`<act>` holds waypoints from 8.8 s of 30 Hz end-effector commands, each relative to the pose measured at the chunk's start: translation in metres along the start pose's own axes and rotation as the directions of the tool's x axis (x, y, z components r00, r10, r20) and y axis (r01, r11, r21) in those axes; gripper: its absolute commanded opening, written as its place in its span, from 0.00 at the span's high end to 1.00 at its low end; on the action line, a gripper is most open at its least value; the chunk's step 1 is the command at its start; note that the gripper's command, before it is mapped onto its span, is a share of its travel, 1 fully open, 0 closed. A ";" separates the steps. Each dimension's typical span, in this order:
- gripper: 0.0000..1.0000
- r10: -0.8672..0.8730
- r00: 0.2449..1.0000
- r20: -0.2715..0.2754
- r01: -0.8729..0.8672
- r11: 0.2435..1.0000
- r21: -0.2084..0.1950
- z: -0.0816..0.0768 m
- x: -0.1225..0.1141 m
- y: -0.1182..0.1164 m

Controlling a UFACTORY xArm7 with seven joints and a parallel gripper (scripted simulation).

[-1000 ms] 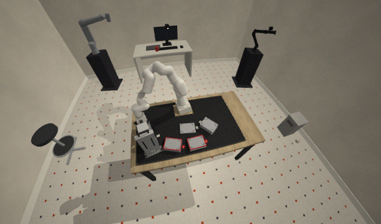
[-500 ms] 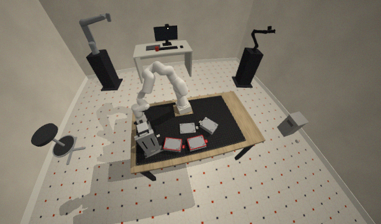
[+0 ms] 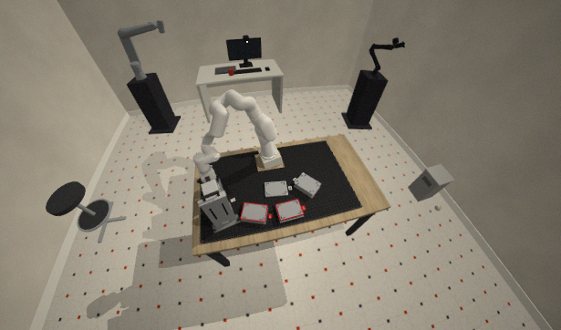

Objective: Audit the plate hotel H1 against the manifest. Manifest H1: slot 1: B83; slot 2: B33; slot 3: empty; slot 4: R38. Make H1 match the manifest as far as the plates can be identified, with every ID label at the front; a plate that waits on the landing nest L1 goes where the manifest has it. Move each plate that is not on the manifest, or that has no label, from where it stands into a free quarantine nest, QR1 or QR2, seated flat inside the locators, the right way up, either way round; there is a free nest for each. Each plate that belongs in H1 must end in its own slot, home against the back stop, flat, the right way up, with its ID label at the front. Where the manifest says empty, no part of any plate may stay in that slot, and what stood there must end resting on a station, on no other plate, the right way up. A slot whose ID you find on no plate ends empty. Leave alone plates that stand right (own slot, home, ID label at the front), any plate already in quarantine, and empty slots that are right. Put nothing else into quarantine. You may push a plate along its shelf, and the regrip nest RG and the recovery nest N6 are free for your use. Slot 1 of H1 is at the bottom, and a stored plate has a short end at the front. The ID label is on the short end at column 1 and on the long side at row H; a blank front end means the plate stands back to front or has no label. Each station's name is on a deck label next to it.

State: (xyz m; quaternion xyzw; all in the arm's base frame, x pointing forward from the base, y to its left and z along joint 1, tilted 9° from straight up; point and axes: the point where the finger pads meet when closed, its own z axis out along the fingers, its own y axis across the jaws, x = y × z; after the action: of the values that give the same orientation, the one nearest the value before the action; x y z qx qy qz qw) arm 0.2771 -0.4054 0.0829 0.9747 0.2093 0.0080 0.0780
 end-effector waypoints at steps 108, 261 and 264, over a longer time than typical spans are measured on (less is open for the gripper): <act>1.00 0.000 1.000 -0.001 0.000 1.000 -0.004 -0.058 0.000 0.002; 1.00 -0.837 0.547 0.002 0.837 0.547 -0.004 -0.339 0.198 -0.085; 1.00 -0.837 0.547 0.002 0.837 0.547 -0.004 -0.339 0.202 -0.088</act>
State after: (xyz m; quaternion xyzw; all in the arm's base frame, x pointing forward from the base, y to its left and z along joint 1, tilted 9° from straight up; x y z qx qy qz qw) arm 0.4022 -0.2021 0.4000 0.7571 0.6486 -0.0295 0.0724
